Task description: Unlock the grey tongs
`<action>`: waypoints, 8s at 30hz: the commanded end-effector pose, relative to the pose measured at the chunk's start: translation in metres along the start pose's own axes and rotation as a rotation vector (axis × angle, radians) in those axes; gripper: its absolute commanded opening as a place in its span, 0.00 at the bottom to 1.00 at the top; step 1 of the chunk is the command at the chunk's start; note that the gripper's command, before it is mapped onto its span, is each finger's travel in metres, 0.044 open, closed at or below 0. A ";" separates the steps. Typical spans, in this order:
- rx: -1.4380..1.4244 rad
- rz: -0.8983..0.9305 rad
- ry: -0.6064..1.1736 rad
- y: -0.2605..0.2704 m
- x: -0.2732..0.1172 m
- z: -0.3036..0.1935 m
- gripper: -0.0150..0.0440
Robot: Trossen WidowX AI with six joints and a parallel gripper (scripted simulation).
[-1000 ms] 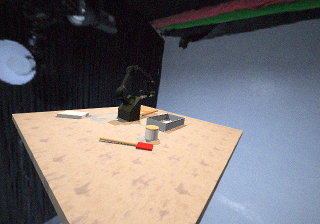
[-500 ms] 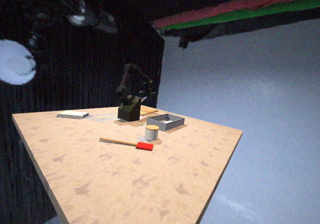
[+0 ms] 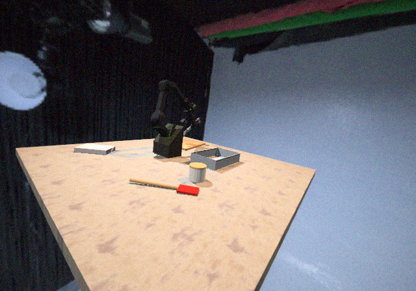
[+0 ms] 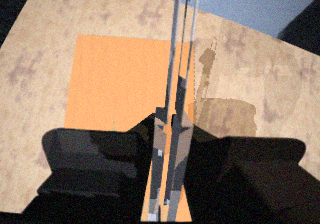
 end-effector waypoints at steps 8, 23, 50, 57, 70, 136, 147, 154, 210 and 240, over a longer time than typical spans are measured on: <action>0.004 0.038 -0.165 0.000 -0.009 -0.010 0.00; 0.007 0.087 -0.354 -0.003 -0.022 -0.034 0.00; 0.009 0.114 -0.447 -0.004 -0.031 -0.048 0.00; 0.009 0.114 -0.447 -0.004 -0.031 -0.048 0.00; 0.009 0.114 -0.447 -0.004 -0.031 -0.048 0.00; -0.006 -0.052 0.349 0.008 -0.016 0.023 0.00; -0.006 -0.067 0.484 0.011 -0.027 0.025 0.00; -0.006 -0.067 0.486 0.011 -0.027 0.025 0.00; 0.003 -0.072 0.460 0.008 0.047 -0.012 0.00; 0.002 -0.079 0.456 0.004 0.071 -0.031 0.27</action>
Point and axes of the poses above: the point midway between the two fingers, 35 mm back from their tips, its own x axis out along the fingers, its own y axis across the jaws, z = x × y, the point moved 5 cm from there along -x, back along the fingers, and after that the axes turned 11 degrees about x, right-handed, at the moved point
